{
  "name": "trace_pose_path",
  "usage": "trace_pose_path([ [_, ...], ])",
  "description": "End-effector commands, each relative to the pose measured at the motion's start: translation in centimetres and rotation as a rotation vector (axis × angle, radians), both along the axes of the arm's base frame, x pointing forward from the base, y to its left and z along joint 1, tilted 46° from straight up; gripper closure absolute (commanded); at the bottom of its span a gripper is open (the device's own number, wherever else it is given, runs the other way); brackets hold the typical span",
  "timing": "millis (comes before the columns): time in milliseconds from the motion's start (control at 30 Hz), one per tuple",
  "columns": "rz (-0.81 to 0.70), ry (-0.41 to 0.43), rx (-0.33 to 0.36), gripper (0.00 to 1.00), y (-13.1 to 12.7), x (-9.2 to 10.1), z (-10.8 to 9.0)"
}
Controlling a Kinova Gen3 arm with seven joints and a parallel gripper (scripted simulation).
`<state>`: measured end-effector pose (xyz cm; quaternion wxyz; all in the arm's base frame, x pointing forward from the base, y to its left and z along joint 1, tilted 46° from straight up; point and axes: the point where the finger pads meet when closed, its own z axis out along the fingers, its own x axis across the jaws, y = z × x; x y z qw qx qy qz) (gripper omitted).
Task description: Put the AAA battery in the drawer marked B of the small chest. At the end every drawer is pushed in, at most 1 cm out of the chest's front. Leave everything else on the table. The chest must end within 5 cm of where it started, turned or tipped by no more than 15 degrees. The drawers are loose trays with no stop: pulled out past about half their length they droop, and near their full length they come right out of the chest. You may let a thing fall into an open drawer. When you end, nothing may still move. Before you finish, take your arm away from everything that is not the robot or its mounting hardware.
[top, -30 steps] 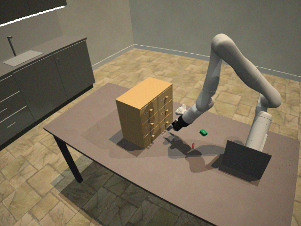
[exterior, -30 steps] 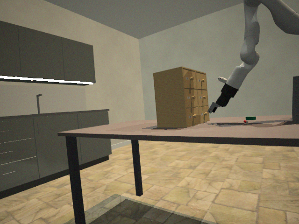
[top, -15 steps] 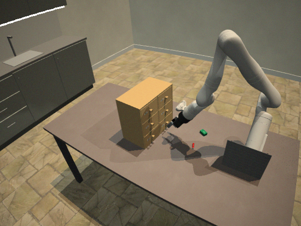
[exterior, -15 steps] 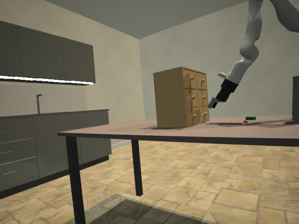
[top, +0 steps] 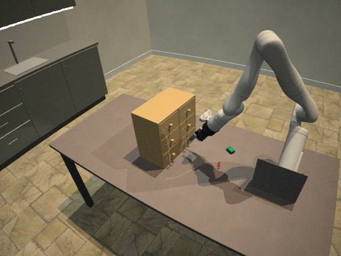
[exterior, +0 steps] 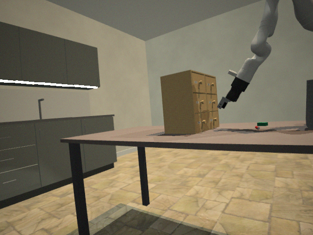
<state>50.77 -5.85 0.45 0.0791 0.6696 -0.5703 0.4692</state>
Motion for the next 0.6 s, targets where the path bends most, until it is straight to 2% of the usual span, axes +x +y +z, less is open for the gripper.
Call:
trace_pose_path([
  [0, 0.002, -0.004, 0.003, 0.0, 0.36, 0.19, 0.07],
  [567, -0.004, 0.001, 0.004, 0.0, 0.4, 0.08, 0.11],
])
